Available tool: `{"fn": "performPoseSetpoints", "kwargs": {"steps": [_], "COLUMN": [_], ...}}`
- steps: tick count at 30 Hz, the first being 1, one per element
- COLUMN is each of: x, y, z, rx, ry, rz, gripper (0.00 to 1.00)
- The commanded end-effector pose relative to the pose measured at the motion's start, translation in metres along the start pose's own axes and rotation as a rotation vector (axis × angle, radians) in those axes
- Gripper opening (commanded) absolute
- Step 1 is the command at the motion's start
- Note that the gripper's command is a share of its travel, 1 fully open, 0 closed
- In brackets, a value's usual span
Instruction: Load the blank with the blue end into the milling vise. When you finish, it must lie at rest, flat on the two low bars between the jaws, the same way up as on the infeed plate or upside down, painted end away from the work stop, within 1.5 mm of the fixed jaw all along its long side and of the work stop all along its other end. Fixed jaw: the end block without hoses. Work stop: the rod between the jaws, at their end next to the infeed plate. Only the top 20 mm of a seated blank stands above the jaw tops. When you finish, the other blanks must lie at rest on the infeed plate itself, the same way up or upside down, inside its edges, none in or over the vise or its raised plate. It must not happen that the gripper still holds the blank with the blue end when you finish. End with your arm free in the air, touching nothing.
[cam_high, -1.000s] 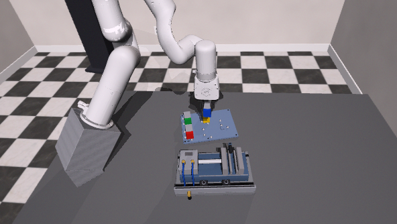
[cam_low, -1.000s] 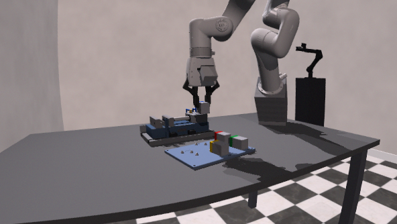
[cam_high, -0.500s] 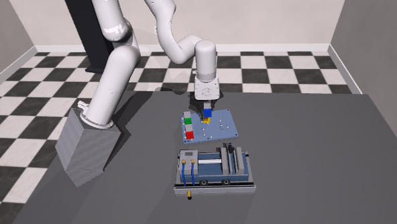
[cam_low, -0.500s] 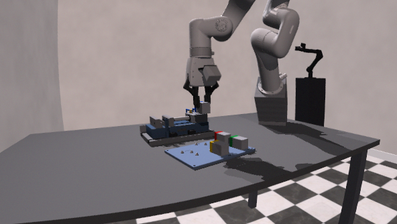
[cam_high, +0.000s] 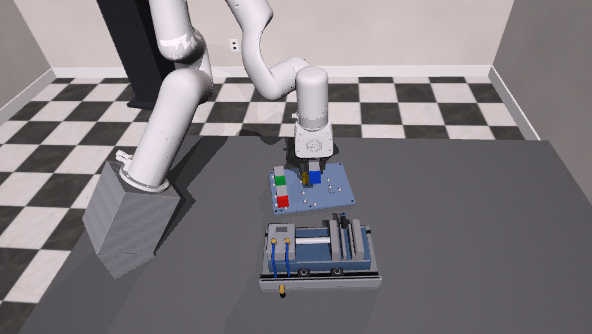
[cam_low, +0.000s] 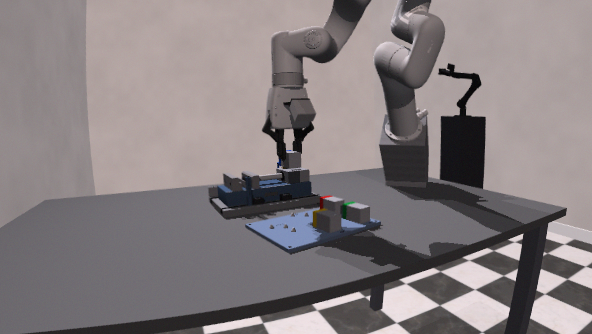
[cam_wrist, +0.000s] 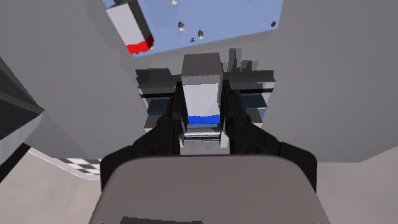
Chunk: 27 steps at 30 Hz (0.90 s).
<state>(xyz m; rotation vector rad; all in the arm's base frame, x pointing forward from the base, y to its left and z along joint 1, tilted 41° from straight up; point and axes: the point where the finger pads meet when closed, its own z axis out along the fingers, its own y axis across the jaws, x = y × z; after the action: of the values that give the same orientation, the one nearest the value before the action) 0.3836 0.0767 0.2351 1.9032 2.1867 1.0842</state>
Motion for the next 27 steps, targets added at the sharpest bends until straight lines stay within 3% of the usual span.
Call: {"fn": "performPoseSetpoints", "kwargs": {"steps": [1,5,15,22,27], "x": [-0.010,-0.010,-0.055,-0.055,-0.077], "y": [0.006,0.006,0.023,0.023,0.031], "z": [0.001,0.001,0.003,0.003,0.003], "rx": [0.000,0.000,0.000,0.000,0.000], "ry": [0.008,0.008,0.008,0.008,0.007], "rz": [-0.004,-0.004,-0.005,-0.005,-0.004], "gripper": [0.00,0.00,0.00,0.00,0.00]}}
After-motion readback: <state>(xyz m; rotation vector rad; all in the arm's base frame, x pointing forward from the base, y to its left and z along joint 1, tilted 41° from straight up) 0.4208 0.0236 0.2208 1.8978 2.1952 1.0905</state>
